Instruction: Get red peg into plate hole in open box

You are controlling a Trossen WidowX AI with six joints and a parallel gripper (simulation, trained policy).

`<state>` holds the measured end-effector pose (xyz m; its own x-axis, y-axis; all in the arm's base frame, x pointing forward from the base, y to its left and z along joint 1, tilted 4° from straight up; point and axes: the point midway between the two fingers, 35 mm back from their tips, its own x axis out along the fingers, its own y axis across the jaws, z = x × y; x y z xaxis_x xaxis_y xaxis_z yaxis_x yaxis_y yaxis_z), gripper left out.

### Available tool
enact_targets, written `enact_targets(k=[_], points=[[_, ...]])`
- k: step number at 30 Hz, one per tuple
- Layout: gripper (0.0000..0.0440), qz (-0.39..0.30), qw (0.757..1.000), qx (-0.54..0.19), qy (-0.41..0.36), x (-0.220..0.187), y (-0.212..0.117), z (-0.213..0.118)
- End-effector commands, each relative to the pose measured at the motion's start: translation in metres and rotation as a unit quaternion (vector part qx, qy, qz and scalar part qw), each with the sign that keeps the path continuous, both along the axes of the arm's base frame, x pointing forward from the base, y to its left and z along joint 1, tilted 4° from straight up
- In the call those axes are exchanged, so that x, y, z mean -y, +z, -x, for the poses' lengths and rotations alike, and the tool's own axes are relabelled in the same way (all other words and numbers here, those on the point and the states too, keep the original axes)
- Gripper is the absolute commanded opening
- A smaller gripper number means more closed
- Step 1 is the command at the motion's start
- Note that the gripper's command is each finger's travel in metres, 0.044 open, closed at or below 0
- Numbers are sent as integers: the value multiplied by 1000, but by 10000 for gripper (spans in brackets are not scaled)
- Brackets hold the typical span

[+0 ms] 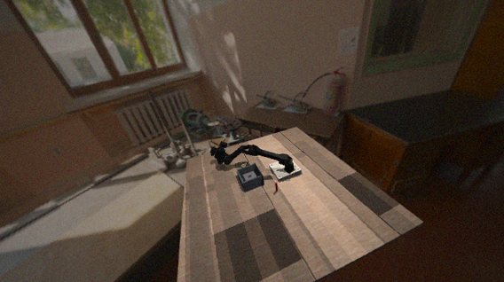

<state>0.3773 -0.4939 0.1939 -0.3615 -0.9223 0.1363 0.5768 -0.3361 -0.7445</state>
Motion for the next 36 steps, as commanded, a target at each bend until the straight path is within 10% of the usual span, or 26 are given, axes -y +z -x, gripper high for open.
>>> enact_targets(k=[1, 20, 36], points=[[423, 0, 1000, -2, 14, -3, 3, -6], [440, -120, 943, 64, 303, -164, 28, -133], [440, -308, 831, 149, 439, -359, 30, -130]])
